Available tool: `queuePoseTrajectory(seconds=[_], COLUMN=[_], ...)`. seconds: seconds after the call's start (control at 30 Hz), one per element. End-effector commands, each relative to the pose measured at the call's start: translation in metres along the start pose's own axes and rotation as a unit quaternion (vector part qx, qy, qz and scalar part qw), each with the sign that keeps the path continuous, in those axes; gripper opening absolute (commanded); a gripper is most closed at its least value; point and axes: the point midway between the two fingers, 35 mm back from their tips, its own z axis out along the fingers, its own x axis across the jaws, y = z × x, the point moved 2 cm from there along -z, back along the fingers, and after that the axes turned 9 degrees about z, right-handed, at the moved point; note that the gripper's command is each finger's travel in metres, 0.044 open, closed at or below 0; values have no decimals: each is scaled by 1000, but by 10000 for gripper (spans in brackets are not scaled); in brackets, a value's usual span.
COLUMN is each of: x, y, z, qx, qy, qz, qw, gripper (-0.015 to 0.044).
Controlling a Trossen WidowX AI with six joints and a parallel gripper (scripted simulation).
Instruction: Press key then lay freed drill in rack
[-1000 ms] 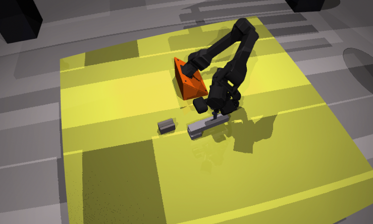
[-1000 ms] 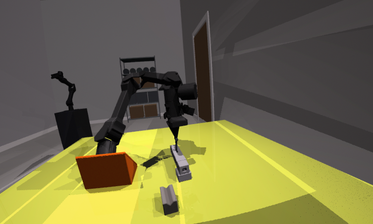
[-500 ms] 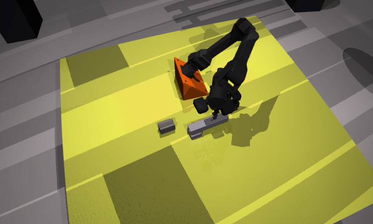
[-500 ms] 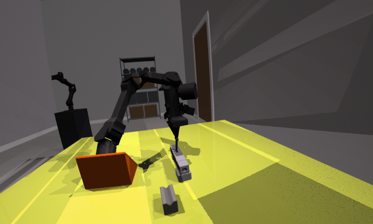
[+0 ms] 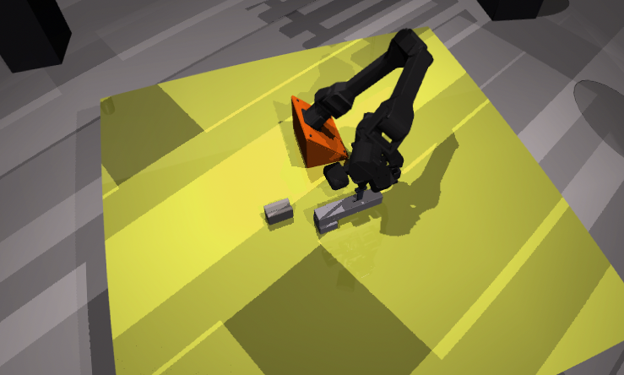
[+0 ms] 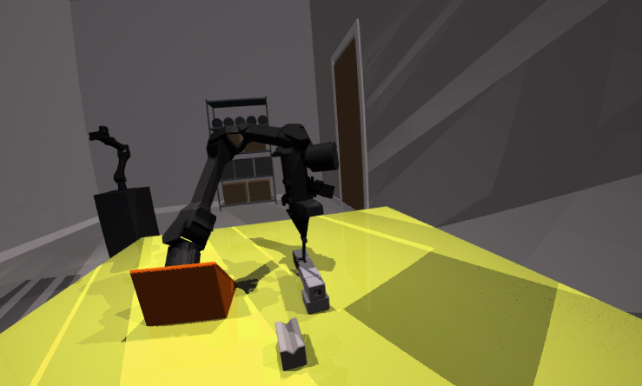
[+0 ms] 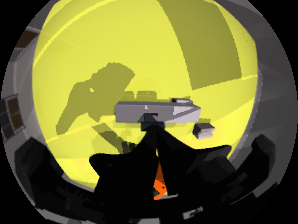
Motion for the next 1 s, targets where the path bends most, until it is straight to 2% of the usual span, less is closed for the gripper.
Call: queuePoseTrajectory(seconds=[0.0, 0.97], x=[1, 2], y=[-7, -8], z=[14, 23], qx=[20, 20], qy=[8, 8], qz=[5, 5], qw=[1000, 1000], gripper=[0, 0])
